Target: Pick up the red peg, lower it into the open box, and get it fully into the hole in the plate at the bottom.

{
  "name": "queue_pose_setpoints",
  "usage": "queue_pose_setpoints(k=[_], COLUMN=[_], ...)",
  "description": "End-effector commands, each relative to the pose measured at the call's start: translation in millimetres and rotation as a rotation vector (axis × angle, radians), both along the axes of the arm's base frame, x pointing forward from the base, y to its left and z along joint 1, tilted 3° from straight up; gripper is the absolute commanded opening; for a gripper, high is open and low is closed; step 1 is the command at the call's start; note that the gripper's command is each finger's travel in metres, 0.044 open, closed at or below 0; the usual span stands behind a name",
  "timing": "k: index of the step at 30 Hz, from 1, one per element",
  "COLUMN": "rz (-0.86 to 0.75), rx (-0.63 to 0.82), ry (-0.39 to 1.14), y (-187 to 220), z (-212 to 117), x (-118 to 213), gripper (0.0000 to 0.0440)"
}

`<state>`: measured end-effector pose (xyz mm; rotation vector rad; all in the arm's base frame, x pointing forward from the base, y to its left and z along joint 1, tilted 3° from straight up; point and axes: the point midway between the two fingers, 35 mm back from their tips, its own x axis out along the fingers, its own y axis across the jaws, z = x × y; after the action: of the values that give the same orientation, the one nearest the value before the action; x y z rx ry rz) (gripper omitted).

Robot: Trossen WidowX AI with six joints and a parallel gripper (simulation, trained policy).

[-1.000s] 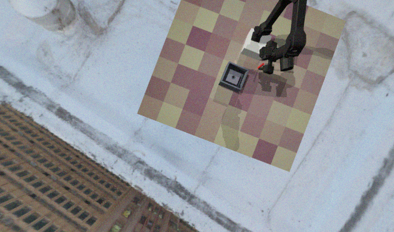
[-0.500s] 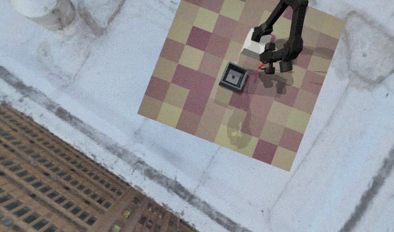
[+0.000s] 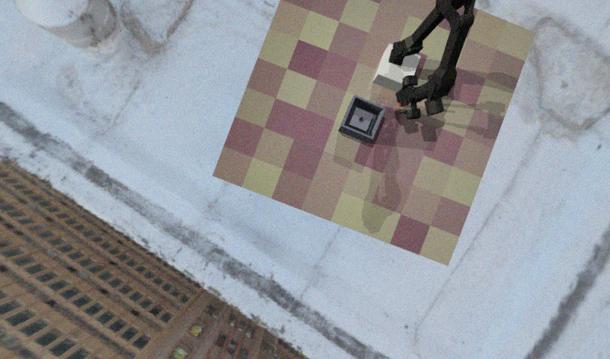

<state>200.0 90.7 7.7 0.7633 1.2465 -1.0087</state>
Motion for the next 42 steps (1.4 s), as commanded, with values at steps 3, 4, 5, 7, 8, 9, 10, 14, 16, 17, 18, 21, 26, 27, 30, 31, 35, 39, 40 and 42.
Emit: queue_pose_setpoints(k=[3,4,5,7,8,9,10,14,16,17,18,21,26,27,30,31,35,39,40,42], rz=[0.034,0.038,0.040,0.043,0.043,0.044,0.045,0.065,0.073,0.077,0.081,0.088,0.119,0.126,0.147,0.155,0.183,0.210,0.216,0.227], rx=[0.019,0.022,0.025,0.030,0.032,0.035,0.038,0.061,0.073,0.079,0.085,0.104,0.081,0.074,0.053,0.046,0.019,-0.008,-0.015,-0.027], ry=[-0.011,-0.013,-0.012,-0.005,0.000,0.007,0.014,0.037,0.047,0.052,0.057,0.071,0.026,0.017,-0.006,-0.013,-0.041,-0.065,-0.071,-0.081], y=[4,5,5,6,6,7,7,10,11,12,12,13,8,7,3,1,-5,-11,-13,-16], z=[-23,-26,-29,-33,-34,-36,-36,-35,-35,-34,-34,-33,-23,-20,-12,-9,3,16,19,25], x=[-6,-6,-8,-10,-12,-13,-14,-15,-15,-15,-14,-13,-3,-1,4,6,14,23,25,30], gripper=[0.0434,0.0427,0.0414,0.0377,0.0355,0.0330,0.0304,0.0199,0.0147,0.0121,0.0094,0.0016,0.0000,0.0000,0.0000,0.0000,0.0000,0.0000,0.0000,0.0000])
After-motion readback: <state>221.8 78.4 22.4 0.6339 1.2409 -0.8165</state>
